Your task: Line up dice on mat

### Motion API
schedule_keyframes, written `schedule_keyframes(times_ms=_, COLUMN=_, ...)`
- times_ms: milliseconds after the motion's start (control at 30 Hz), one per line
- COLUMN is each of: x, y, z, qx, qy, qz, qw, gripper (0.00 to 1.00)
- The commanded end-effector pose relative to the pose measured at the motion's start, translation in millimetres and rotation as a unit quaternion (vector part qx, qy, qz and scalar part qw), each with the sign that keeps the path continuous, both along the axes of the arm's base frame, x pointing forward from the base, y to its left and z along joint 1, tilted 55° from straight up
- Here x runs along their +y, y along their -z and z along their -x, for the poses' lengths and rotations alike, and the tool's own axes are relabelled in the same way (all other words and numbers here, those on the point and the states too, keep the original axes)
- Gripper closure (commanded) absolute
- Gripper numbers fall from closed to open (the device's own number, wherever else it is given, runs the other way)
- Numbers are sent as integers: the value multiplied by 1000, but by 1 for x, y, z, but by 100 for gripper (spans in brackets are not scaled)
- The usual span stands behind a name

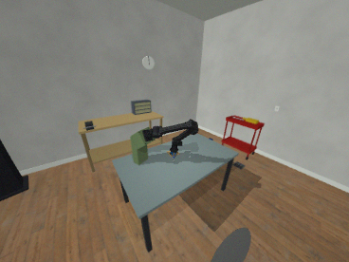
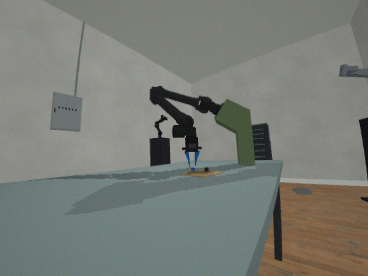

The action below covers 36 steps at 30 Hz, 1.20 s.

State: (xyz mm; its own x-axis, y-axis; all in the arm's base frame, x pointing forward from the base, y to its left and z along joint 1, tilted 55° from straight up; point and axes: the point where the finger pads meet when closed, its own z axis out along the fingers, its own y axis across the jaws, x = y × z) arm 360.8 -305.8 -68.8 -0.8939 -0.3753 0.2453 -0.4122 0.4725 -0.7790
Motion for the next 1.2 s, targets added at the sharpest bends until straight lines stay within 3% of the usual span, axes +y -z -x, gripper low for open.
schedule_keyframes(times_ms=0, x=-6, y=-1, z=3, qx=1, qy=4, qz=0, qw=1000, gripper=70)
schedule_keyframes(times_ms=1167, x=-4, y=2, z=7, qx=2, qy=4, qz=0, qw=1000, gripper=70)
